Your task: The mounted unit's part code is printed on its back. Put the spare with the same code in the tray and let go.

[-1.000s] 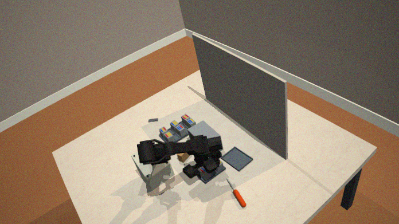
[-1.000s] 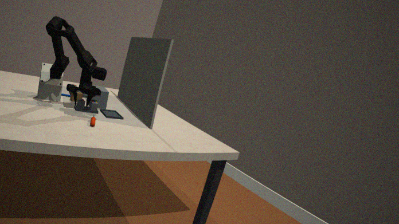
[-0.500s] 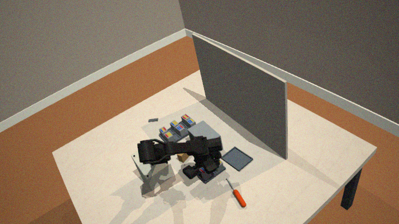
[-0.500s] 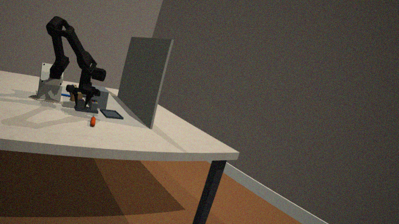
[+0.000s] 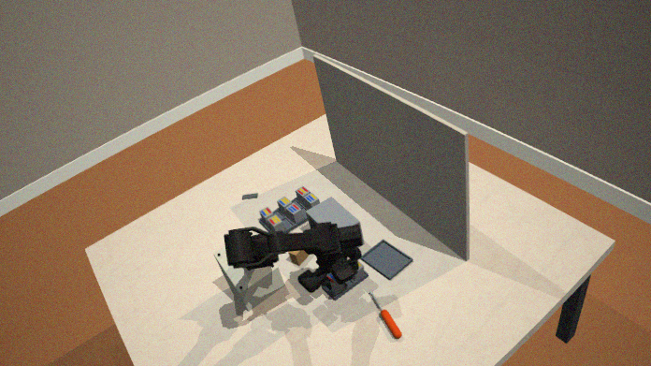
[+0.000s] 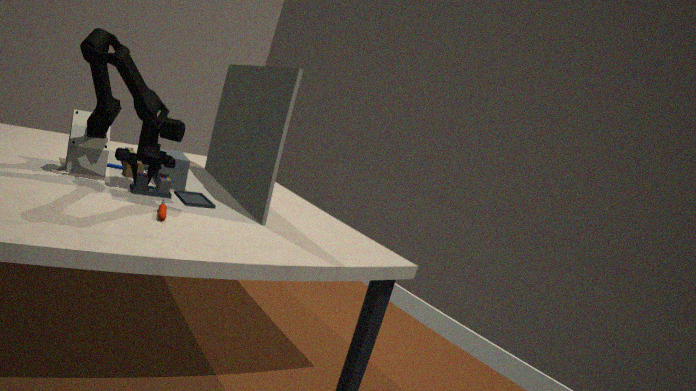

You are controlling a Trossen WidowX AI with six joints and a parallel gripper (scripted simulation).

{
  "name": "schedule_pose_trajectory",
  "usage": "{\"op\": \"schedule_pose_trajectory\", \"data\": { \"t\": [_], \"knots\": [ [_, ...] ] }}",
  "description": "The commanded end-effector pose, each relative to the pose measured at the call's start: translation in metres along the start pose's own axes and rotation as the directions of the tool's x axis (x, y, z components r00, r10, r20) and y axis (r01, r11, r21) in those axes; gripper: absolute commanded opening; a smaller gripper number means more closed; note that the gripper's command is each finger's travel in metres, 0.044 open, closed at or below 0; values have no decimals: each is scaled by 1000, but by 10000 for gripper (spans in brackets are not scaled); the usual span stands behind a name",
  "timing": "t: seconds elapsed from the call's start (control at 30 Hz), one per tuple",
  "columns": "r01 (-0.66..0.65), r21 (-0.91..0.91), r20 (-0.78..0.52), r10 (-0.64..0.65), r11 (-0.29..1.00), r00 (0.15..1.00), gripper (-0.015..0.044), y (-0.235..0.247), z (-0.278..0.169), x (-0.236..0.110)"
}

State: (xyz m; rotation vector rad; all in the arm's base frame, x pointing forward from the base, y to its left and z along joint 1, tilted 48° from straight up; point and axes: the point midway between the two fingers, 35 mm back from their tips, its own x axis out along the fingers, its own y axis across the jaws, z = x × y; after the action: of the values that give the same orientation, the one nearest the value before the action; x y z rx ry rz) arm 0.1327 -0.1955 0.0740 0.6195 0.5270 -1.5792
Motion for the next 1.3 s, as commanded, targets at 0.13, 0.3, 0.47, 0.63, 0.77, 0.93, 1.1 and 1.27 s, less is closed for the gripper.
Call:
{"op": "schedule_pose_trajectory", "data": {
  "t": [0.13, 0.3, 0.47, 0.63, 0.77, 0.93, 1.1, 1.27],
  "knots": [
    [0, 1, 0, 0, 1000, 1000, 0, 0, 0, 0],
    [0, 2, -11, 0, 1000, 1000, 0, 3, -2, -12],
    [1, 3, -20, -1, 1000, 1000, 0, 5, -4, -30],
    [2, 1, -22, -2, 1000, 1000, 0, 5, -5, -48],
    [1, -1, -18, -1, 1000, 1000, 0, 3, -4, -63],
    [-1, -4, -8, 1, 1000, 1000, 0, 0, -1, -79],
    [-1, -4, -8, 1, 1000, 1000, 0, 0, -1, -79],
    [2, -12, -17, -2, 1000, 1000, 0, 0, -4, -82]
  ]
}}
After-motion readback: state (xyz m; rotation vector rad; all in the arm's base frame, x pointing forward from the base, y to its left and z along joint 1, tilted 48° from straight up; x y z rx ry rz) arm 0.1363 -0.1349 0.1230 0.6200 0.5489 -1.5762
